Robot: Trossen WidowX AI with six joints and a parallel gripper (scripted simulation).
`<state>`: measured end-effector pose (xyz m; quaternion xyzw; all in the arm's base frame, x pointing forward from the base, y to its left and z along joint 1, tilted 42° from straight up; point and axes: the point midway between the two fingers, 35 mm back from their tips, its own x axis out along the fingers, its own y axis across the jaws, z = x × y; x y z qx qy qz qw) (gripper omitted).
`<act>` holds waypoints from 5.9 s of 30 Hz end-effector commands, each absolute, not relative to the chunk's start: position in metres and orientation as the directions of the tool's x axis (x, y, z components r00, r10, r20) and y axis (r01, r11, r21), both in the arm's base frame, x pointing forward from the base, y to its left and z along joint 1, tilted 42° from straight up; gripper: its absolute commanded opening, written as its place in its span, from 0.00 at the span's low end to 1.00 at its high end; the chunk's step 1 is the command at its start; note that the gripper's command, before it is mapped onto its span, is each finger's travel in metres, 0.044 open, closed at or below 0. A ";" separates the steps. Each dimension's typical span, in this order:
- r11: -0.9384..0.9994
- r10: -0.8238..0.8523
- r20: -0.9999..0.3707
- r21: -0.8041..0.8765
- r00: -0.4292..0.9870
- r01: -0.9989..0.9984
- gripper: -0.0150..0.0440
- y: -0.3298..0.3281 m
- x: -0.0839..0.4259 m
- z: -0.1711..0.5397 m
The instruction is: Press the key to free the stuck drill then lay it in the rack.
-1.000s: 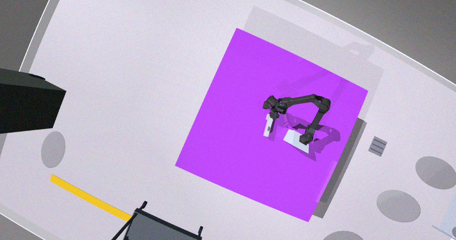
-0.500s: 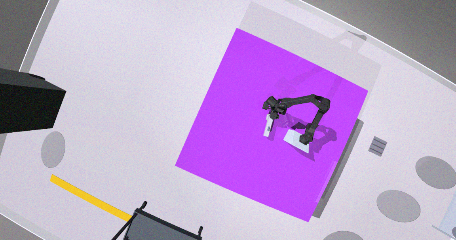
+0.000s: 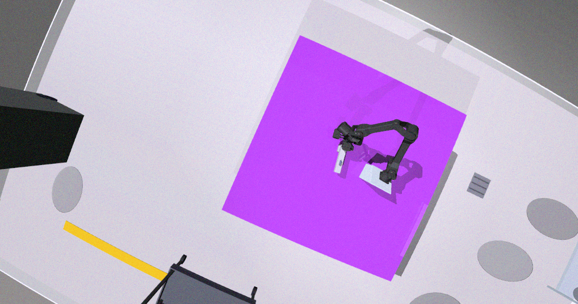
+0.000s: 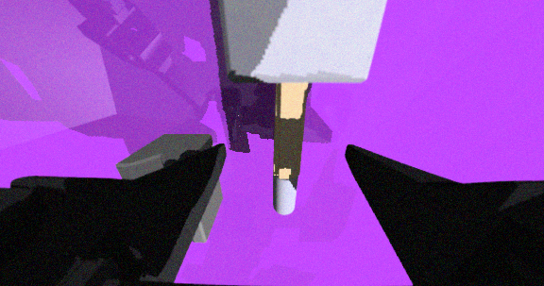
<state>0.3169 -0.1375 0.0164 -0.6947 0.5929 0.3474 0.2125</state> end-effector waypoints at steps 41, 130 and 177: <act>-0.204 -0.676 -0.735 0.124 0.048 -0.971 1.00 -0.137 0.315 0.013; -0.204 -0.676 -0.735 0.124 0.048 -0.971 1.00 -0.137 0.315 0.013; -0.207 -0.676 -0.734 0.116 0.056 -0.971 0.78 -0.138 0.317 0.016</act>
